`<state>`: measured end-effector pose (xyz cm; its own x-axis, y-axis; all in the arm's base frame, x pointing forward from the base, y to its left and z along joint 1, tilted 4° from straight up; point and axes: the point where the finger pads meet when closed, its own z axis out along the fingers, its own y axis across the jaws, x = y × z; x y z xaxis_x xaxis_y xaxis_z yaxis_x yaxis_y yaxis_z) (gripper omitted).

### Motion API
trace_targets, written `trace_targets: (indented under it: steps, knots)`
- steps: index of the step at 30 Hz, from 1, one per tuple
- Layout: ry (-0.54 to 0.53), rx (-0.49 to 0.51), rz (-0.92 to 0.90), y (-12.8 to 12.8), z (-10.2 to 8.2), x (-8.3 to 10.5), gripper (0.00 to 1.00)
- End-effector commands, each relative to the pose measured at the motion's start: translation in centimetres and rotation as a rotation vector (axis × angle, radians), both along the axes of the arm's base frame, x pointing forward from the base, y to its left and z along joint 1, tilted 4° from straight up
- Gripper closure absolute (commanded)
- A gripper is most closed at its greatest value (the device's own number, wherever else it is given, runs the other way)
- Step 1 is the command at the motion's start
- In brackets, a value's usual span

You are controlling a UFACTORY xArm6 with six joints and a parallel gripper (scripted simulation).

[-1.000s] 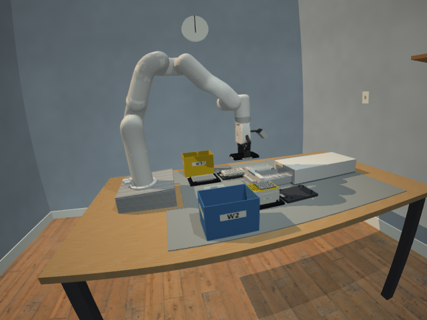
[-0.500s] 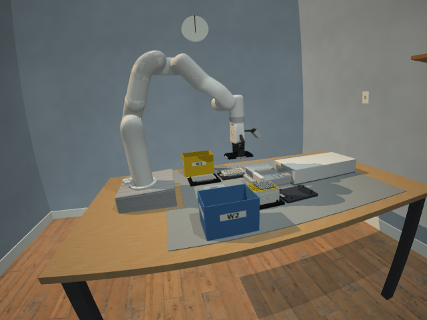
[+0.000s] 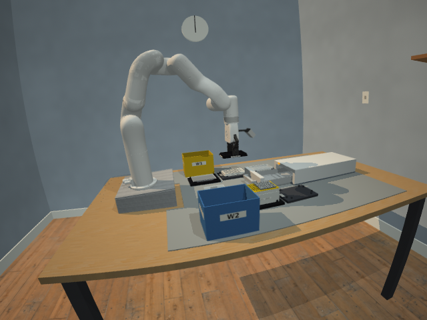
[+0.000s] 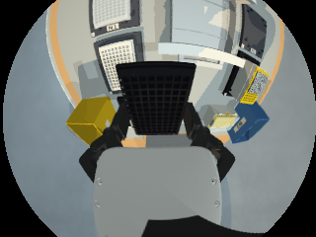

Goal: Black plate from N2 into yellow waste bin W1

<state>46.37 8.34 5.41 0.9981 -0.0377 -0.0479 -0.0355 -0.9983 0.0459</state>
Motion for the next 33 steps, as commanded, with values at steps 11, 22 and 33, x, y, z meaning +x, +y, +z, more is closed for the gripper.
trace_targets:
  steps: [11, 22, 33]
  knots:
    - [-0.005, 0.001, 0.0, 3.3, 0.1, -1.9, 1.0]
    - [-0.005, 0.001, 0.0, 5.3, 0.1, -3.2, 1.0]
    - [-0.004, 0.001, 0.0, 7.3, 0.1, -4.5, 1.0]
